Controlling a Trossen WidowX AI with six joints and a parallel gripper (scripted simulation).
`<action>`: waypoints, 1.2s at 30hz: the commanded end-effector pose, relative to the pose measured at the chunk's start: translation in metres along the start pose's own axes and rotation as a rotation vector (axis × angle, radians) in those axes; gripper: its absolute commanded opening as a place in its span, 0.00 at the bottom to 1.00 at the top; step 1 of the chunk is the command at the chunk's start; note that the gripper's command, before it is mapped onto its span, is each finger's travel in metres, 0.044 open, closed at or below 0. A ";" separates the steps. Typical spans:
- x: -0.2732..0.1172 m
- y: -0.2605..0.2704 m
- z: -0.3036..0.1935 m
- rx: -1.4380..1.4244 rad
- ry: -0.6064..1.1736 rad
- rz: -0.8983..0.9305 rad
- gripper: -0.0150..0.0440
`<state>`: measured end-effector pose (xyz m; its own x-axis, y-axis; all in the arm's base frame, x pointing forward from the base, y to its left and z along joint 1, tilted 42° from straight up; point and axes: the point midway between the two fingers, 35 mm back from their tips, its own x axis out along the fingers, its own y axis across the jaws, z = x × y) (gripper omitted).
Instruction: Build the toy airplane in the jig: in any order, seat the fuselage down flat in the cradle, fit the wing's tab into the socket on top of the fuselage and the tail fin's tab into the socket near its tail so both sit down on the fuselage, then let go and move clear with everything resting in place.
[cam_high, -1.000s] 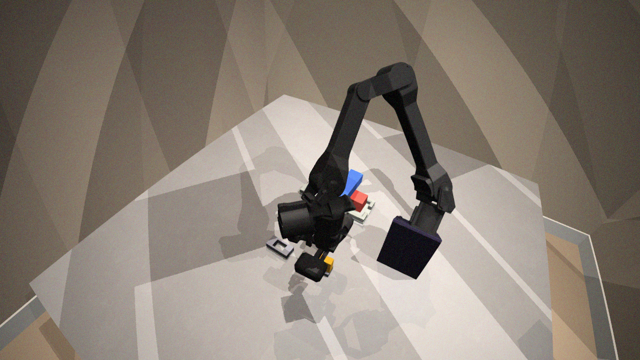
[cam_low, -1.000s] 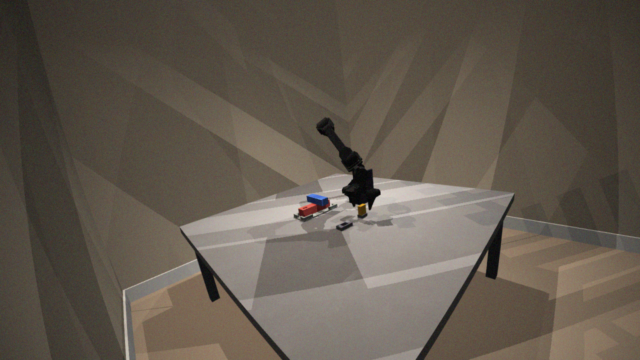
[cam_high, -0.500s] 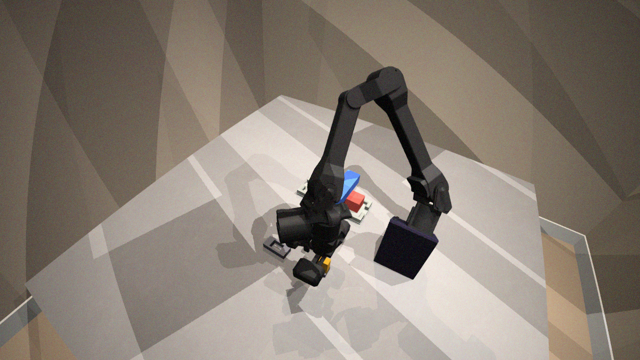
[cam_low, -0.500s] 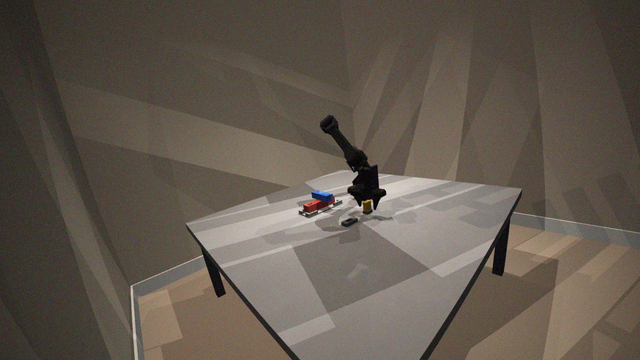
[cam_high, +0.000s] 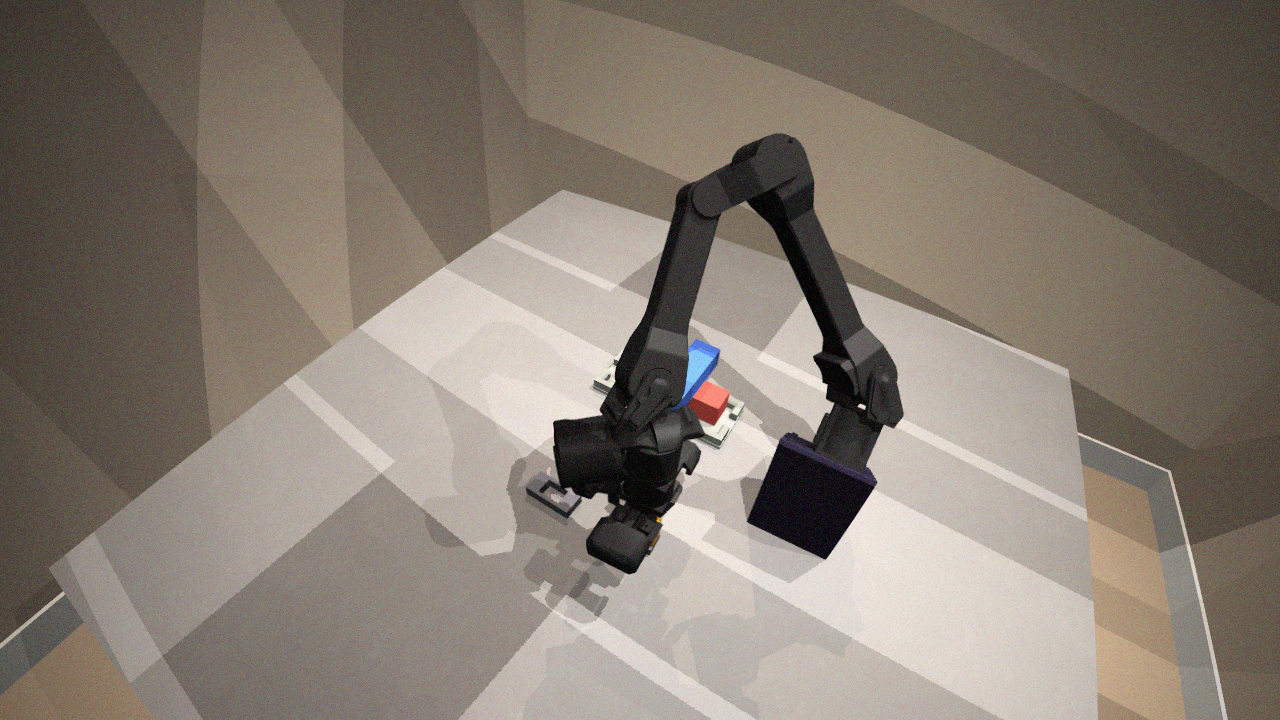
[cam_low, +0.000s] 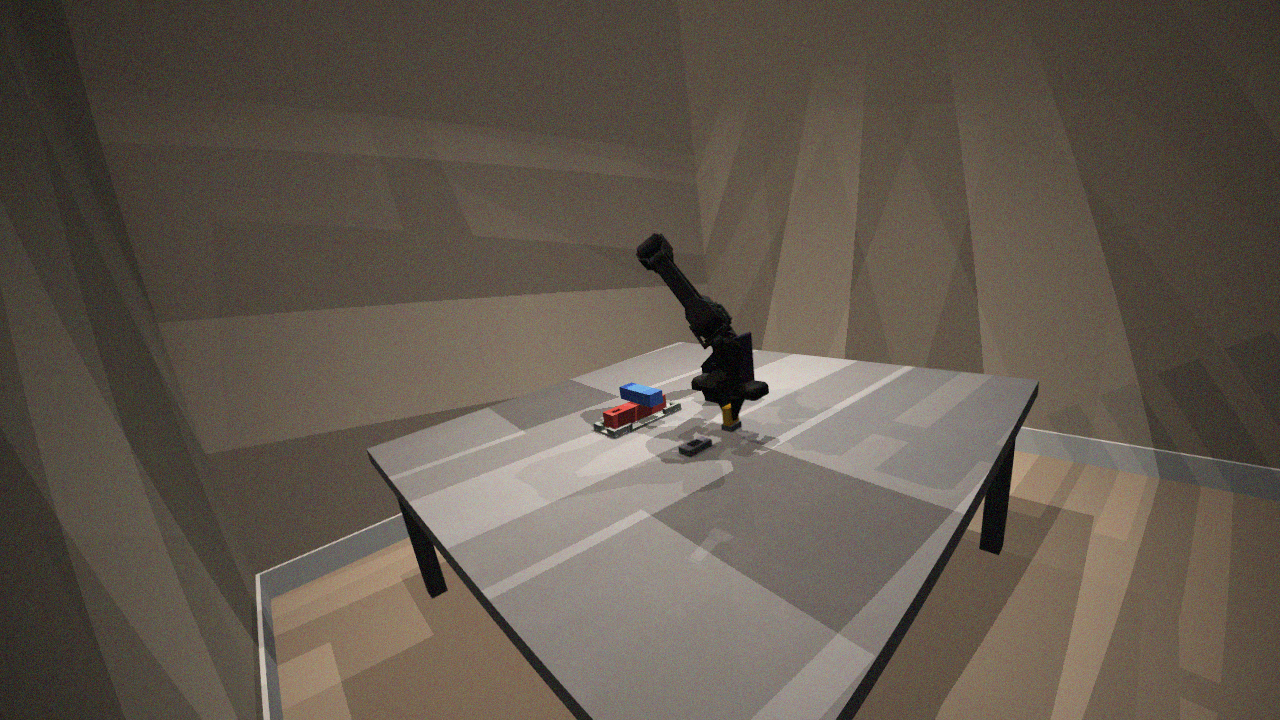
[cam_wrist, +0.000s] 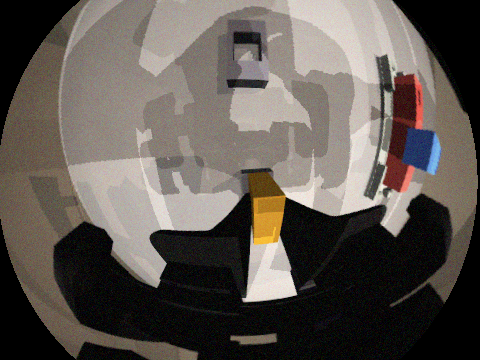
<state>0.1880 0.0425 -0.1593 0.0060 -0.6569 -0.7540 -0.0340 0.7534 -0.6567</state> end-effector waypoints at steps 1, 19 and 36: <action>0.000 0.000 0.000 -0.004 -0.002 -0.002 0.29; -0.032 0.004 0.004 -0.015 0.006 0.003 0.25; -0.084 0.006 0.006 -0.010 0.002 0.007 0.25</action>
<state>0.1922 0.0935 -0.1083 0.0010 -0.6580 -0.7530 -0.0521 0.7520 -0.6572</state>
